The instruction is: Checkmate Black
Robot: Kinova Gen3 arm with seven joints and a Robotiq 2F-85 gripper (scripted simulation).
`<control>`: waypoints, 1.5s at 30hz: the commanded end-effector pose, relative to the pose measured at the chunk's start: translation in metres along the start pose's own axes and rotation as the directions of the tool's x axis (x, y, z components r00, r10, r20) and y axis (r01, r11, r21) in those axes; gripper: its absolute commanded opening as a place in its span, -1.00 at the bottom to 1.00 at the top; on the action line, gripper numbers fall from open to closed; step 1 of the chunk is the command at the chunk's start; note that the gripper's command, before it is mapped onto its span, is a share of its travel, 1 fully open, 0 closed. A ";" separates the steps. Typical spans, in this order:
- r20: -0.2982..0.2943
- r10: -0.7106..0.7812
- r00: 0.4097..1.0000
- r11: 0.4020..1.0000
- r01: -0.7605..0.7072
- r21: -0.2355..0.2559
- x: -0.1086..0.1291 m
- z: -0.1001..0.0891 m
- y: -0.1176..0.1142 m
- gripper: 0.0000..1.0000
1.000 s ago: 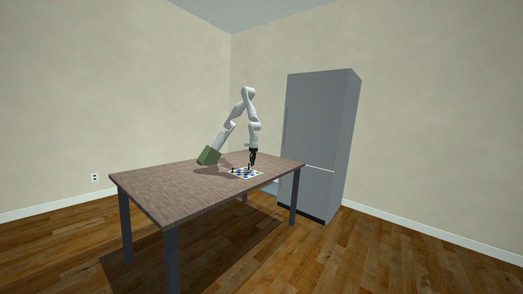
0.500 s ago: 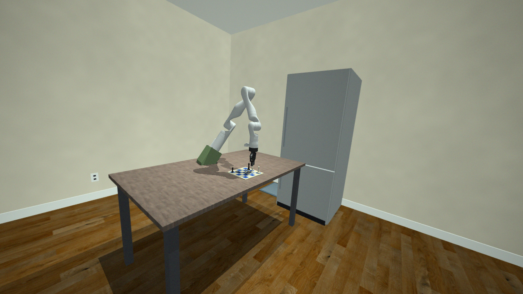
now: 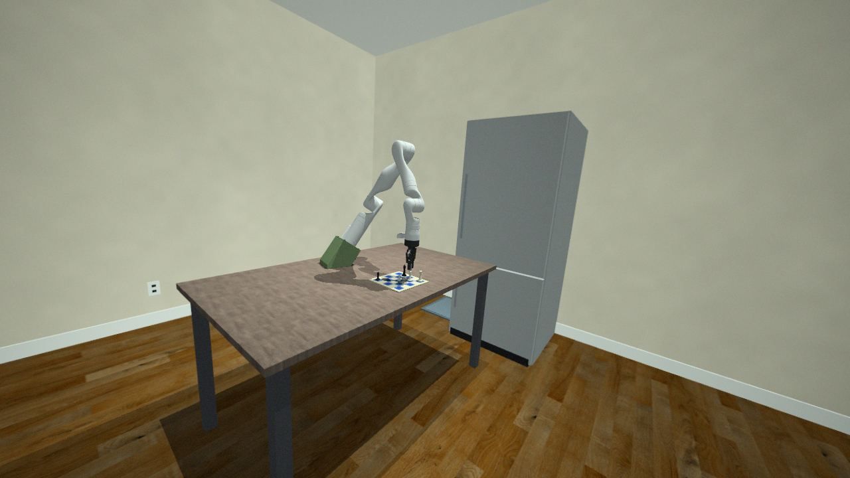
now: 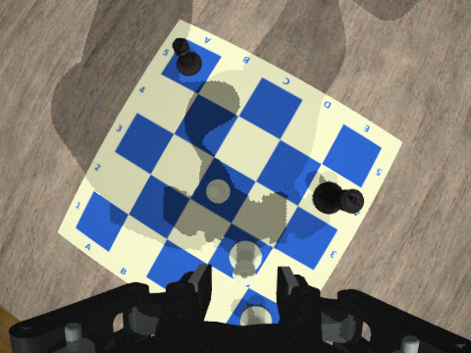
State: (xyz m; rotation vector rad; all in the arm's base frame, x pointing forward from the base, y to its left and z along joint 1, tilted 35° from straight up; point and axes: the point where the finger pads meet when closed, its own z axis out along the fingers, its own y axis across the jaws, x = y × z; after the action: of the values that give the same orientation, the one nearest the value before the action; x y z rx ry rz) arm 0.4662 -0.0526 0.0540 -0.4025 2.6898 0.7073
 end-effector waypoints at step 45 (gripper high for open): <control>0.001 0.000 1.000 1.000 0.000 0.001 0.000 0.035 -0.001 -0.18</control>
State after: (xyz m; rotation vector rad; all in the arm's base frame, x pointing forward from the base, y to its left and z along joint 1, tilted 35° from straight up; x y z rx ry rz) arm 0.4756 -0.0401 0.0288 -0.3954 2.6875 0.6949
